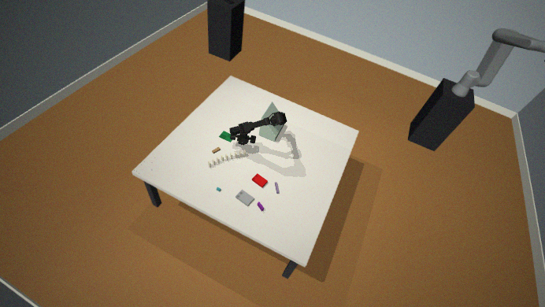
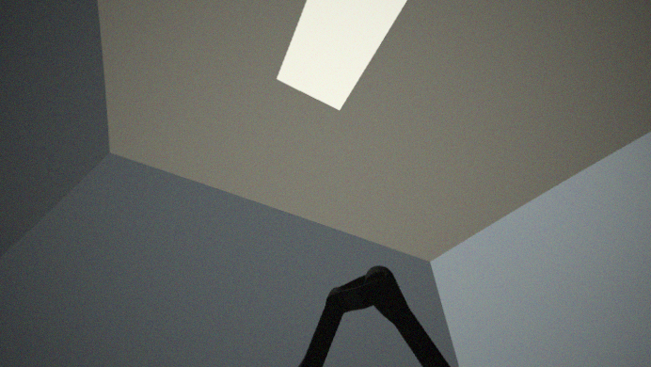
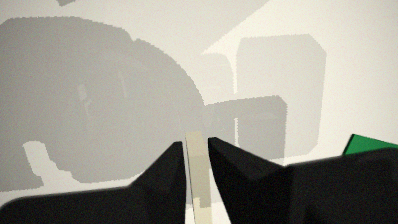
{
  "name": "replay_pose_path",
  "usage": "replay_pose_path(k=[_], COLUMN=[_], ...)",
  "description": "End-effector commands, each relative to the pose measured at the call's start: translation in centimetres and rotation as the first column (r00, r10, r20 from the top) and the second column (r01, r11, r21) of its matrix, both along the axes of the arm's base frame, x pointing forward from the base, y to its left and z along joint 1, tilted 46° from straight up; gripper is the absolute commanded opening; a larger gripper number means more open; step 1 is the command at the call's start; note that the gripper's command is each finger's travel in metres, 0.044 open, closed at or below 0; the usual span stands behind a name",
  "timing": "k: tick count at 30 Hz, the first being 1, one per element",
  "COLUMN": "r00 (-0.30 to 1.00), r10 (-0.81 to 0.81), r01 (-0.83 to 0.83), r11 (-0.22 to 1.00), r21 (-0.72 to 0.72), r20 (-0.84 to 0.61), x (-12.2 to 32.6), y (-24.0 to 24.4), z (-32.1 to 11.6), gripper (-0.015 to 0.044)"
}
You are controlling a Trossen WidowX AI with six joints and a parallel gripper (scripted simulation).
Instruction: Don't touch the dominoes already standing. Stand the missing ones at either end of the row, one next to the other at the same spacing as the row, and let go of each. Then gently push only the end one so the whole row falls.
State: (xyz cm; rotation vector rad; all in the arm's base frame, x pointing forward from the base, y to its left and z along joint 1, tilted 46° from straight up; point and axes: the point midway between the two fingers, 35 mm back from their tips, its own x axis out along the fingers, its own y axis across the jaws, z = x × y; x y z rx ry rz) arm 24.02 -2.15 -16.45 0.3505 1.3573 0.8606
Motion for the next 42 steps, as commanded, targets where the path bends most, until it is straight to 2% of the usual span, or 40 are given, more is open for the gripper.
replay_pose_path(k=[1, 8, 19, 24, 26, 33, 42], r00=[1.000, 1.000, 1.000, 1.000, 1.000, 0.963, 0.831], r10=[-0.006, -0.006, -0.006, -0.006, -0.023, -0.193, -0.391], r01=[0.006, 0.006, 0.006, 0.006, 0.022, 0.185, 0.387], r11=[1.000, 1.000, 1.000, 1.000, 1.000, 0.981, 0.917], r21=[0.003, 0.003, -0.002, -0.003, -0.008, -0.059, -0.092], r20=[-0.003, -0.003, -0.004, -0.004, -0.021, -0.188, -0.395], x=[0.0, 0.1, 1.0, 1.1, 1.4, 2.6, -0.3], y=[0.1, -0.5, -10.6, -11.2, -10.6, -3.7, 5.1], z=[0.0, 0.5, 10.2, 10.8, 11.6, 19.4, 27.4], gripper=[0.0021, 0.0021, 0.0021, 0.0021, 0.0021, 0.0021, 0.0021])
